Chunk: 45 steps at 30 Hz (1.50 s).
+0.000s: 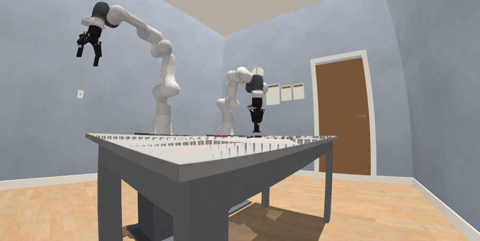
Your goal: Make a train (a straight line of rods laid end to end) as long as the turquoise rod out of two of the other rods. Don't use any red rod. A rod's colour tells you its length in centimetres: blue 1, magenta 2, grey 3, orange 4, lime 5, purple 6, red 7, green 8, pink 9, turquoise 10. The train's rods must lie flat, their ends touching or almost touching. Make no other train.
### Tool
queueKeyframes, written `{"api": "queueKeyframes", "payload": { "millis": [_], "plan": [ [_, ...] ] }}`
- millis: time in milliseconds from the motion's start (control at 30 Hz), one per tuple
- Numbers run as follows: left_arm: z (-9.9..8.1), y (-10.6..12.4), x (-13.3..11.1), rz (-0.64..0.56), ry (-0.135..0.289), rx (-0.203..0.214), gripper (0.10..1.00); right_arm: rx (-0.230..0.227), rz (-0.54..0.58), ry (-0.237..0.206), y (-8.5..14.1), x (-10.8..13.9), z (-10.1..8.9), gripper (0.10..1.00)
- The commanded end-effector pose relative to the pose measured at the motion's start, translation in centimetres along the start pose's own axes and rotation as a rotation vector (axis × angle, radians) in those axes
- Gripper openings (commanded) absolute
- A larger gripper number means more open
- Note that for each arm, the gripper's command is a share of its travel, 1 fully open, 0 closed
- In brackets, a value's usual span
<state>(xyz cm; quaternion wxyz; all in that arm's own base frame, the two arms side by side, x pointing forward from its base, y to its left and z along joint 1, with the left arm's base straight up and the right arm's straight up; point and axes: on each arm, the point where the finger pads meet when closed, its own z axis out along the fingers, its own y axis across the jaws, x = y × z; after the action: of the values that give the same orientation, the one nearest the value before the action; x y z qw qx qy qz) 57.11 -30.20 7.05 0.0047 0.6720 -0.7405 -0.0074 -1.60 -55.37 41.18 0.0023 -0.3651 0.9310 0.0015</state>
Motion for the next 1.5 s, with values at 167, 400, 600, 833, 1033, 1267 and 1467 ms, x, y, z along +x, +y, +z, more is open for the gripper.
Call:
{"api": "queueKeyframes", "payload": {
  "millis": [167, 400, 600, 833, 1033, 1267, 1467],
  "plan": [
    [2.0, -0.6, 0.2, -0.004, 0.003, 0.017, 0.124, 0.001, -0.005, 0.005, 0.1, 0.2, -0.1, 1.000],
    [2.2, -0.6, 0.2, -0.004, 0.003, 0.017, 0.124, 0.001, -0.005, 0.005, 0.1, 0.2, -0.1, 1.000],
    [2.2, -0.6, 0.2, -0.004, 0.003, 0.017, 0.124, 0.001, -0.005, 0.005, 0.1, 0.2, -0.1, 1.000],
    [2.2, -0.6, 0.2, -0.004, 0.003, 0.017, 0.124, 0.001, -0.005, 0.005, 0.1, 0.2, -0.1, 1.000],
    [2.2, -0.6, 0.2, -0.004, 0.003, 0.017, 0.124, 0.001, -0.005, 0.005, 0.1, 0.2, -0.1, 1.000],
    [2.2, -0.6, 0.2, -0.004, 0.003, 0.017, 0.124, 0.001, -0.005, 0.005, 0.1, 0.2, -0.1, 1.000],
    [2.2, -0.6, 0.2, -0.004, 0.003, 0.017, 0.124, 0.001, -0.005, 0.005, 0.1, 0.2, -0.1, 1.000]
  ]
}}
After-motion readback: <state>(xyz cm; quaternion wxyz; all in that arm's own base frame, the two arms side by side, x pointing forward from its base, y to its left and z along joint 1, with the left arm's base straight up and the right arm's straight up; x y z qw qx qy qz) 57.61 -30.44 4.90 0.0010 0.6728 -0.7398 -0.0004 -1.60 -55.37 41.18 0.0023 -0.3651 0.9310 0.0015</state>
